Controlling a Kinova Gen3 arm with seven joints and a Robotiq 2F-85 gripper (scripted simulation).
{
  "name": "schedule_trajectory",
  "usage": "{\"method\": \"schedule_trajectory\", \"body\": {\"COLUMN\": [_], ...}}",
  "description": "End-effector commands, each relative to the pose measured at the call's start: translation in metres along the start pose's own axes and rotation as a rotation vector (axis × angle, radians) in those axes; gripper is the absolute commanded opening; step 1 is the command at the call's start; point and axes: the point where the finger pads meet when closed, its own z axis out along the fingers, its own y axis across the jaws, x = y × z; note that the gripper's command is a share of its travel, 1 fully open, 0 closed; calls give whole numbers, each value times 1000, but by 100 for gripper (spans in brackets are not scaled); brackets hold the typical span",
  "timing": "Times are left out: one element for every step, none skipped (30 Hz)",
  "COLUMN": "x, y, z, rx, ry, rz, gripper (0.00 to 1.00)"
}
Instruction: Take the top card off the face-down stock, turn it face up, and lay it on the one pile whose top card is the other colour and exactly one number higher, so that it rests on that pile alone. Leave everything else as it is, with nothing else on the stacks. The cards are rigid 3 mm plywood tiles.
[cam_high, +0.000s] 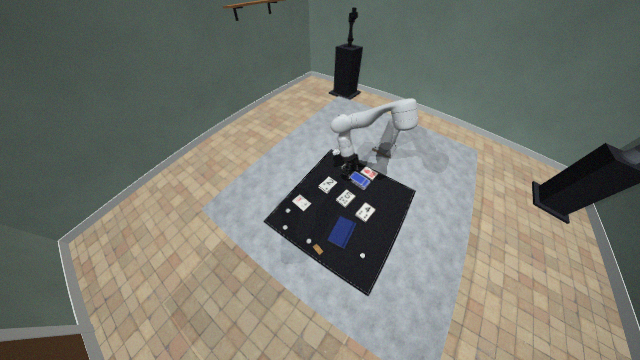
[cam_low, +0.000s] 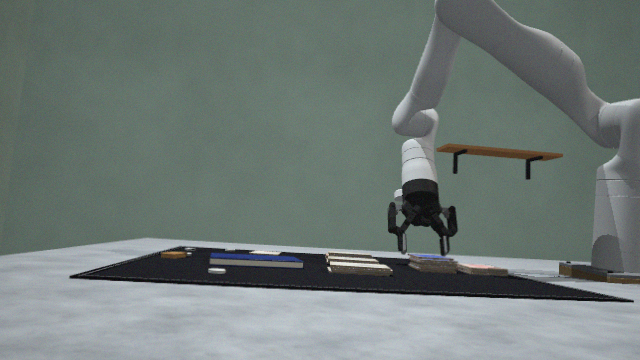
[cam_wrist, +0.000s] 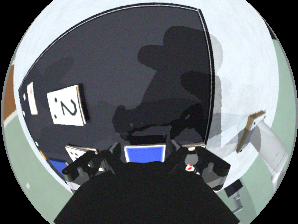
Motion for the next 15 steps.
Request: {"method": "schedule_trajectory", "body": {"x": [0,0,0,0,0,0,0,0,0,0,0,0,0,0,0], "y": [0,0,0,0,0,0,0,0,0,0,0,0,0,0,0], "z": [-1,-1,-1,-1,-1,-1,-1,-1,-1,-1,-1,-1,-1,-1,-1], "rx": [1,1,1,1,1,1,1,1,1,1,1,1,1,1,1], "ry": [0,0,0,0,0,0,0,0,0,0,0,0,0,0,0], "rz": [0,0,0,0,0,0,0,0,0,0,0,0,0,0,0], "gripper": [85,85,85,85,73,73,73,73,73,73,73,73,73,73,73]}}
